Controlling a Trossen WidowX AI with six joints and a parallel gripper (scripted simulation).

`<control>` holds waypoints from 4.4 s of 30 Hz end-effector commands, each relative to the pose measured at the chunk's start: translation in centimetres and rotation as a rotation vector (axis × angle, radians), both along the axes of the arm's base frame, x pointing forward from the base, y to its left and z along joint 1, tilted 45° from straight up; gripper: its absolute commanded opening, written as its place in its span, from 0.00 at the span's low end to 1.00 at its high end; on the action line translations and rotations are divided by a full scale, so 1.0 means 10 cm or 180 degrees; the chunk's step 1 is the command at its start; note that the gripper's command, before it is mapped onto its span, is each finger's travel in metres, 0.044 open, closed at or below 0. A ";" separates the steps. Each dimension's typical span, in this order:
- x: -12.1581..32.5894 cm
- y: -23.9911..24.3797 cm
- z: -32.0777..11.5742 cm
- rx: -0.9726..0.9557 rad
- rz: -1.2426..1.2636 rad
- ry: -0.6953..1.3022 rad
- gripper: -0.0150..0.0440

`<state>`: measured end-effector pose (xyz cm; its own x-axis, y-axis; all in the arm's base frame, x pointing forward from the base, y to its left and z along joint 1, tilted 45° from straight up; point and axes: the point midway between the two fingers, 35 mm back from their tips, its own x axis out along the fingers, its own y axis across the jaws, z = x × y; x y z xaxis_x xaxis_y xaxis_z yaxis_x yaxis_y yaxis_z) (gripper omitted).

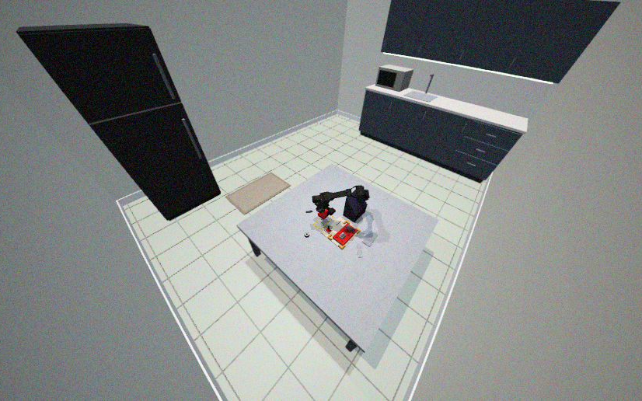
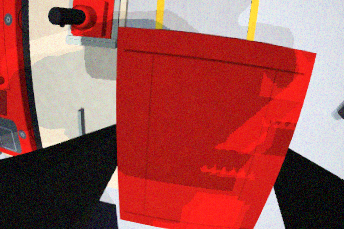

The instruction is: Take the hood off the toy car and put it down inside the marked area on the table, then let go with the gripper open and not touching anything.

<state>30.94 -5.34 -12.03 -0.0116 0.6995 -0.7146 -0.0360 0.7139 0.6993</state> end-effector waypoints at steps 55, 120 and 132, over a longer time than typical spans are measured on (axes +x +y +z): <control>0.00 0.35 -0.35 0.0017 -0.0024 0.0004 0.25; -0.02 0.61 -0.60 0.0018 -0.0003 0.0001 0.34; -0.02 0.61 -0.60 0.0018 -0.0003 0.0001 0.88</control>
<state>30.71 0.79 -18.05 -0.0115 0.7034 -0.7107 -0.0348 0.7100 0.7033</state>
